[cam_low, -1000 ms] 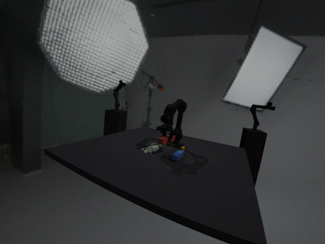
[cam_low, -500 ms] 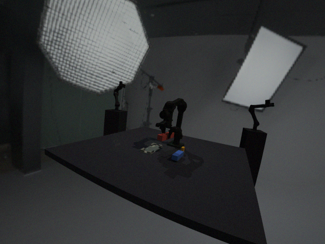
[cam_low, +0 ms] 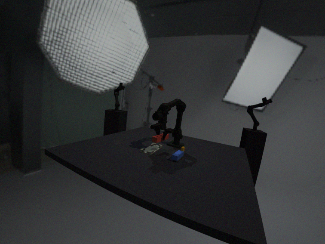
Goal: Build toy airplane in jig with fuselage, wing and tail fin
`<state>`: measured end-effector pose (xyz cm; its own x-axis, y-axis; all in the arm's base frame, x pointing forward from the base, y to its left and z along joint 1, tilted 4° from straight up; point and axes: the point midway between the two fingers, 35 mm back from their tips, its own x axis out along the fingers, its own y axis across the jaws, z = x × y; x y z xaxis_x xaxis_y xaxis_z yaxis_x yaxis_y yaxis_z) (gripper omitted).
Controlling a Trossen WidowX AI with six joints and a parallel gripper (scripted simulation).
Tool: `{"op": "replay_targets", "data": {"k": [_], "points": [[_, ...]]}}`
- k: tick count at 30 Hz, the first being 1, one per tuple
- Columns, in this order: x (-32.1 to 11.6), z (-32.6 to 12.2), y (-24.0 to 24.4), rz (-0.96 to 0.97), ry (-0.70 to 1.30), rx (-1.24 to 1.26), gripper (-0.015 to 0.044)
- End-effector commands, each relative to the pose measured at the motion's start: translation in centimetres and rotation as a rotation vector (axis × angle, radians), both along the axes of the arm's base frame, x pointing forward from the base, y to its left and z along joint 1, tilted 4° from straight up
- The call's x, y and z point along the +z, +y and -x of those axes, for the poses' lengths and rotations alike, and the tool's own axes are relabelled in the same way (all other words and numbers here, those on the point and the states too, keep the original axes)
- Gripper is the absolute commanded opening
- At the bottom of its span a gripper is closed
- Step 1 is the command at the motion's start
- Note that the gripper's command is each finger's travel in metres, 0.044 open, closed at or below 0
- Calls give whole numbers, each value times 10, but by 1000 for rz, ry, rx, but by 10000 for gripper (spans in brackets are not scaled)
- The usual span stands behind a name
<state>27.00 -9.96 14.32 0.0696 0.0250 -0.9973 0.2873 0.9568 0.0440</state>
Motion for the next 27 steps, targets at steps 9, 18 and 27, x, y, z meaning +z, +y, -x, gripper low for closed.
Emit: {"op": "replay_targets", "data": {"k": [9, 18, 27], "points": [[-19, 7, -32, 0, 0, 30, 0], [-33, 16, -56, 3, 0, 51, 0], [-45, 26, -75, 6, 0, 68, 0]]}}
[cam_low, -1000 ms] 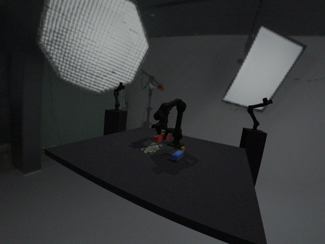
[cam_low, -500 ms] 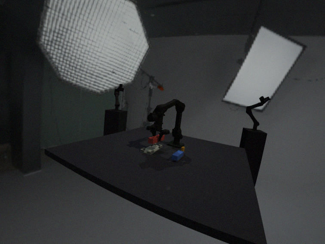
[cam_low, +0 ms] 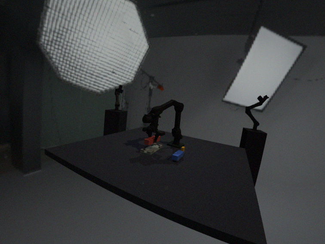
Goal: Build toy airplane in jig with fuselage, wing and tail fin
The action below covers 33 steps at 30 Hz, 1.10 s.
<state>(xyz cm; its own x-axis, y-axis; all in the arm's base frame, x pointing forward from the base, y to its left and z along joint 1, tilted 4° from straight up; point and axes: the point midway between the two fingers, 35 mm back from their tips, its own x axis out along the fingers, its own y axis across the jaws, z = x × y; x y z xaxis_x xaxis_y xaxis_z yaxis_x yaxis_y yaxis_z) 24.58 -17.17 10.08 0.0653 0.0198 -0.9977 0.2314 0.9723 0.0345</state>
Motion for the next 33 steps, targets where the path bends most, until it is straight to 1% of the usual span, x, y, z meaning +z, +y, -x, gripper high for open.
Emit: {"op": "replay_targets", "data": {"k": [1, 7, 8, 19, 33], "points": [[-3, 1, -3, -3, -3, 10, 26], [-3, 1, -3, -3, -3, 10, 184], [-3, 1, -3, -3, -3, 10, 195], [-4, 1, -3, -3, -3, 10, 195], [-26, -1, -3, -3, -3, 10, 195]]}}
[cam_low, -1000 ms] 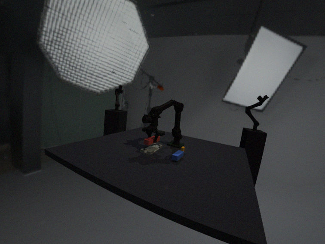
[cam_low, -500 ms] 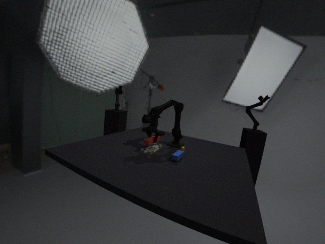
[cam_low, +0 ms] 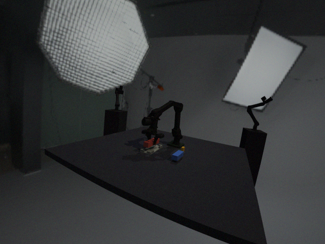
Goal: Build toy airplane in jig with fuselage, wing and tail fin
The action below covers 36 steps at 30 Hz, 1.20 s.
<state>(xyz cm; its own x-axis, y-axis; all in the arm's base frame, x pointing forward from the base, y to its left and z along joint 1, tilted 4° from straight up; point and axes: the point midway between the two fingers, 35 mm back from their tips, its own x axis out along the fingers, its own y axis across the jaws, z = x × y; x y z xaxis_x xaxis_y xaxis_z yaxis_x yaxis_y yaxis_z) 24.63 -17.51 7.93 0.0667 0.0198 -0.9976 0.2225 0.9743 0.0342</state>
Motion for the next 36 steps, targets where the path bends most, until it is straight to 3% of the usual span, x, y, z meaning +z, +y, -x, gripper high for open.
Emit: {"op": "replay_targets", "data": {"k": [1, 13, 18, 23, 36], "points": [[-6, -1, 1, -4, -2, 1, 195], [-21, -1, 2, -4, -2, 1, 195], [-20, -1, 1, -1, 2, 5, 161], [-20, -1, 1, -1, 2, 5, 30], [-20, -1, 1, -1, 2, 5, 371]]}}
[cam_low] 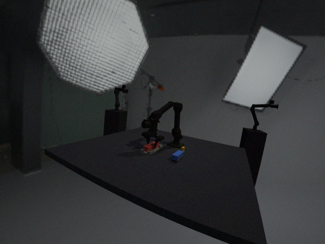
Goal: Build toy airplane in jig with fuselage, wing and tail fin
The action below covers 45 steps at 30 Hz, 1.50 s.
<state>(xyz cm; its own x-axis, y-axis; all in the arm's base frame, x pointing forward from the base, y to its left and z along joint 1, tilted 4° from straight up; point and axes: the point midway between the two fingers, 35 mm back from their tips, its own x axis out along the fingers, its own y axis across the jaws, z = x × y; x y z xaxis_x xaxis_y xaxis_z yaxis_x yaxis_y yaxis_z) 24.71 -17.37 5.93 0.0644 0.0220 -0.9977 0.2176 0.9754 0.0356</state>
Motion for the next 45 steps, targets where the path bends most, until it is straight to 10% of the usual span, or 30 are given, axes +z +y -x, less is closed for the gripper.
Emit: {"op": "replay_targets", "data": {"k": [1, 25, 45], "points": [[0, 0, 0, 1, 0, 0, 398], [106, -3, -1, 3, -4, 0, 440], [110, -87, 234, -25, -13, -2, 440]]}}
